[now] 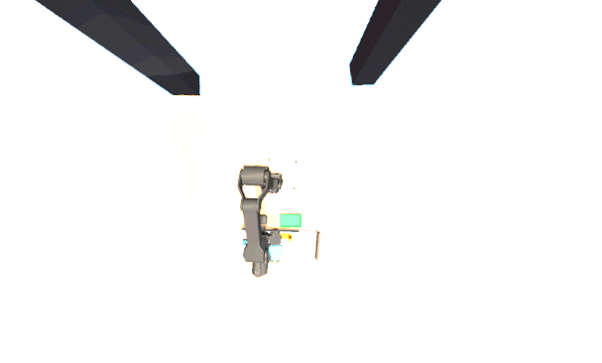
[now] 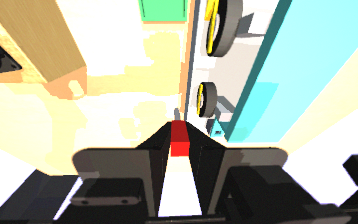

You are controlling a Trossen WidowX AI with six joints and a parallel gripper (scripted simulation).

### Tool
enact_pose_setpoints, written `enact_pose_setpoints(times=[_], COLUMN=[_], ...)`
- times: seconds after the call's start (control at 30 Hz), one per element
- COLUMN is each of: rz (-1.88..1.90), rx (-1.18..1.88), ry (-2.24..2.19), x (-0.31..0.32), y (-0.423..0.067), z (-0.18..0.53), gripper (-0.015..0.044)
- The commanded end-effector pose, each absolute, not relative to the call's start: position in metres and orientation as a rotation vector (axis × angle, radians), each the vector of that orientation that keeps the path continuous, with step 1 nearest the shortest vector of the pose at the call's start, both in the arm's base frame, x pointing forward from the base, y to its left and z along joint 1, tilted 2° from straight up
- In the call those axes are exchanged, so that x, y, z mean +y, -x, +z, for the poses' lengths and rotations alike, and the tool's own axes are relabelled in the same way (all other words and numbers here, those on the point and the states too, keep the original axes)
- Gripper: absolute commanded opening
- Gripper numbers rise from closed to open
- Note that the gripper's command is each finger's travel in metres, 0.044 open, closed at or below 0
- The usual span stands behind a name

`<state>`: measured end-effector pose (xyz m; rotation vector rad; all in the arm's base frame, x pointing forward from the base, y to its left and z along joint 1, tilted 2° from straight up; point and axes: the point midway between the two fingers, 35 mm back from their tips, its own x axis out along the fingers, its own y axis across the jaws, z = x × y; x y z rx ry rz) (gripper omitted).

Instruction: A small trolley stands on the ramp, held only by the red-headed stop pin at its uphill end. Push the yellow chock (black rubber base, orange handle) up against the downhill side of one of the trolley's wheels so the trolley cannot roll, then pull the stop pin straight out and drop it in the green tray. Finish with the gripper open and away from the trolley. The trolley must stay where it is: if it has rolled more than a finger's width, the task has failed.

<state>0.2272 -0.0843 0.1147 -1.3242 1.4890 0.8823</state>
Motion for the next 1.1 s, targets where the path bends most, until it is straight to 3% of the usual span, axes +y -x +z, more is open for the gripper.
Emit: enact_pose_setpoints(times=[0.0, 1.07], rz=[0.882, 0.889], rx=[1.500, 1.492], ry=[1.321, 1.313], x=[-0.073, 0.054], y=[-0.229, -0.246], z=[0.112, 0.089], gripper=[0.0000, 0.0000])
